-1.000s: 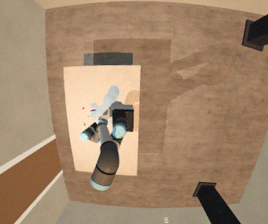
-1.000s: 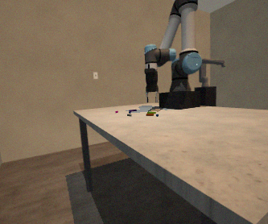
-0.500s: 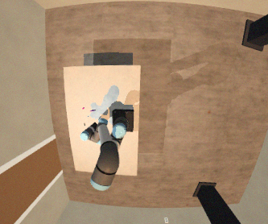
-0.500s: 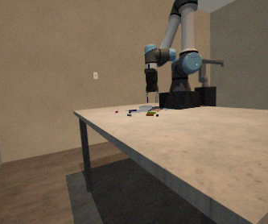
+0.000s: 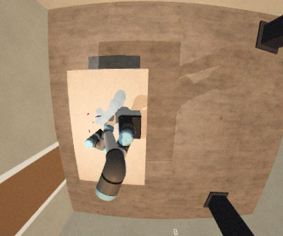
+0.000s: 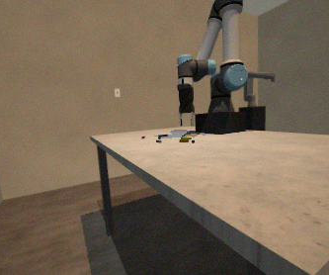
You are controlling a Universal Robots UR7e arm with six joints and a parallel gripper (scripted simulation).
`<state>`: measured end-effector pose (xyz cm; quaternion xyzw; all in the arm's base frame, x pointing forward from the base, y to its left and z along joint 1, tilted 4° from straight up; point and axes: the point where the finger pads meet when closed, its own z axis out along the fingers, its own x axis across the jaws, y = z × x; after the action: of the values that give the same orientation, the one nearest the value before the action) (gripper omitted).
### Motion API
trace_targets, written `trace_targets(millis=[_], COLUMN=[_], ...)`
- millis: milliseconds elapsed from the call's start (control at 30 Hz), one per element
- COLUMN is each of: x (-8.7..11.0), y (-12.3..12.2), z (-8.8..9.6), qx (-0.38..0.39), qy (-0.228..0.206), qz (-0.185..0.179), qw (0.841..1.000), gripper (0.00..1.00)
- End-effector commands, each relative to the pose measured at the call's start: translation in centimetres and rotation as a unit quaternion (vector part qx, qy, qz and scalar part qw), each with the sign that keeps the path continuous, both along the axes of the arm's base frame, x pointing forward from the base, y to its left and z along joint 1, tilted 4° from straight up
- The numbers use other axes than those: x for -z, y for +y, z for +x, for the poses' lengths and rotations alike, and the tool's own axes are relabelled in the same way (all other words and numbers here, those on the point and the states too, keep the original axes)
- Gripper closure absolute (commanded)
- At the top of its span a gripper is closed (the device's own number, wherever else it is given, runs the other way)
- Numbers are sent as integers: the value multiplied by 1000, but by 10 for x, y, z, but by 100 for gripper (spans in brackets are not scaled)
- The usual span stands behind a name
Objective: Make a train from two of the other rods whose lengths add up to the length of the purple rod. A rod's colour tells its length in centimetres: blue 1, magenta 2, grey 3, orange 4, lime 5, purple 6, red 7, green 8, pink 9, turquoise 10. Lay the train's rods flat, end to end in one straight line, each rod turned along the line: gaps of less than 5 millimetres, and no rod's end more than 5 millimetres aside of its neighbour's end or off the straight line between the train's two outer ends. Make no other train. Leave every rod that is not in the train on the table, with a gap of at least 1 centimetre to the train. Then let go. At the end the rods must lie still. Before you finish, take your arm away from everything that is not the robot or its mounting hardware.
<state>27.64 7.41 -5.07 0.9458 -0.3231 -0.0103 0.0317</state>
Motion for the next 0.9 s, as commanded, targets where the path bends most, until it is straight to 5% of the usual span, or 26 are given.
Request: trace_targets(millis=[0,867], x=[0,0], y=[0,-1], z=[0,4], qx=[0,19], qy=[0,-2], qz=[0,-1], qw=[1000,1000], gripper=[0,0])
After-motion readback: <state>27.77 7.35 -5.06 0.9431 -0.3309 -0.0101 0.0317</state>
